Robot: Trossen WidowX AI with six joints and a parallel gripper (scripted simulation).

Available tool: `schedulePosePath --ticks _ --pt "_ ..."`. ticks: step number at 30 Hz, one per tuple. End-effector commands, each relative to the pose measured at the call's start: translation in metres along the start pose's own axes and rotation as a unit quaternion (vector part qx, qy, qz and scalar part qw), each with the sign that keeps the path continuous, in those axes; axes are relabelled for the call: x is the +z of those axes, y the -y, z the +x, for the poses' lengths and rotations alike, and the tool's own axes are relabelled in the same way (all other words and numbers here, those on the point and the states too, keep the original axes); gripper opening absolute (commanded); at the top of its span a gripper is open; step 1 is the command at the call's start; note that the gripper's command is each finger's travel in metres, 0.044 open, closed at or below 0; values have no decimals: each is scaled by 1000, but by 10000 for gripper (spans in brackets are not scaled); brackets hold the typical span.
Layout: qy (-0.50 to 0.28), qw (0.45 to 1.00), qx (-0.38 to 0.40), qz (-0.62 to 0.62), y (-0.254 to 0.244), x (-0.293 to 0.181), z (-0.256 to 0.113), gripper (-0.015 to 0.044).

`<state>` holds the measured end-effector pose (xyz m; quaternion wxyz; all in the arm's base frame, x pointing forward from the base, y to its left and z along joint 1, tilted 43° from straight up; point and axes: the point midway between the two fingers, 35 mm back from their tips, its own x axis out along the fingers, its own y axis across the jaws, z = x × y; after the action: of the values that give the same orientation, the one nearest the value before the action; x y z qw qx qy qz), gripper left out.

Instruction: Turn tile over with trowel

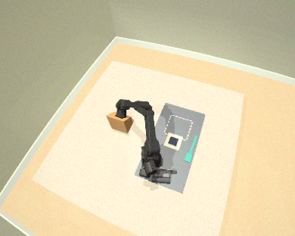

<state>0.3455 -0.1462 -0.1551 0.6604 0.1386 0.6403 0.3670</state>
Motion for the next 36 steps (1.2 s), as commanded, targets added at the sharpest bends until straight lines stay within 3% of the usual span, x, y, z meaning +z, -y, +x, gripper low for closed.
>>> schedulePosePath --ticks 1,36 --pt "0 1000 -3 -16 2 0 -3 100" --pt "1 999 -2 -42 4 1 42 100"
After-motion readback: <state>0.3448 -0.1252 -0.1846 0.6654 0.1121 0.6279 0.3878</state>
